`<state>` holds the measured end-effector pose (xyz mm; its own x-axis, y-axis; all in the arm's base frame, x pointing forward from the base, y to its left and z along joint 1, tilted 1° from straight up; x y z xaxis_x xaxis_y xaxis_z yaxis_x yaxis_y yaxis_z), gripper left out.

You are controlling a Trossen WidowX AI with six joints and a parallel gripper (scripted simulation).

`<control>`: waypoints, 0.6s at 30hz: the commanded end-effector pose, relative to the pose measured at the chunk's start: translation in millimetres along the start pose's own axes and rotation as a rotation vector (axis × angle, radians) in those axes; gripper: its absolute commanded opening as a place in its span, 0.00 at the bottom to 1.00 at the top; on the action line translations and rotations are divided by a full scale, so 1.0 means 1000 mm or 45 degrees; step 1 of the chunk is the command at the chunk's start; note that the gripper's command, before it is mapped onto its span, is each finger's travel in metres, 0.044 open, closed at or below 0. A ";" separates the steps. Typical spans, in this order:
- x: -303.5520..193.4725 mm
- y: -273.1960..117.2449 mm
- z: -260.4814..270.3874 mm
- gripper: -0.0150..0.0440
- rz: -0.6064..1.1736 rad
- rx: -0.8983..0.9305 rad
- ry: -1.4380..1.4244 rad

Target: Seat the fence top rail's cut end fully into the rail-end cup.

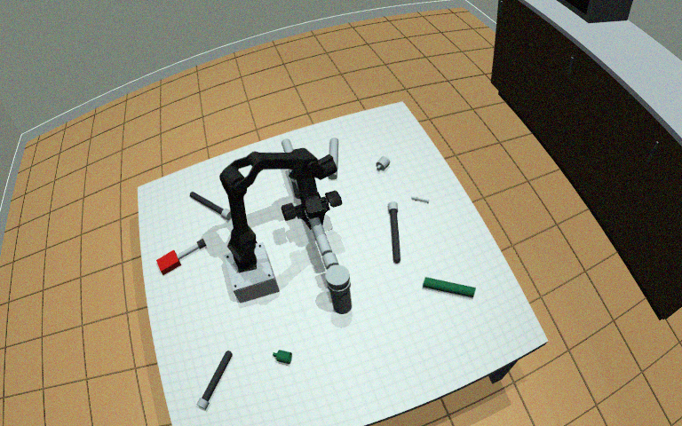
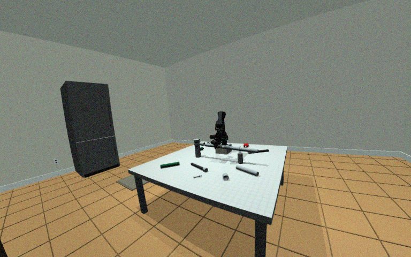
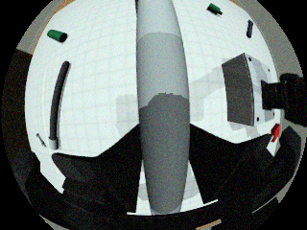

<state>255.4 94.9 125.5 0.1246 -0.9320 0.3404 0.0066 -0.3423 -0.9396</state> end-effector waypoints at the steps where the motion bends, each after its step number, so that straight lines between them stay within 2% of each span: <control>1: 0.004 -0.004 0.003 0.25 -0.006 0.012 0.008; 18: 0.021 0.004 0.001 0.25 -0.002 0.000 -0.002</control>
<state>259.4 83.7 127.5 0.1339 -0.9343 0.3303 0.0038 -0.3328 -0.9430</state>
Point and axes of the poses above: the point midway between the two fingers, 35 mm back from their tips, its own y axis out along the fingers, its own z axis across the jaws, x = y × z, the point moved 7 cm from there along -y, back along the fingers, and after that the axes turned 2 degrees about -y, right-handed, at the moved point
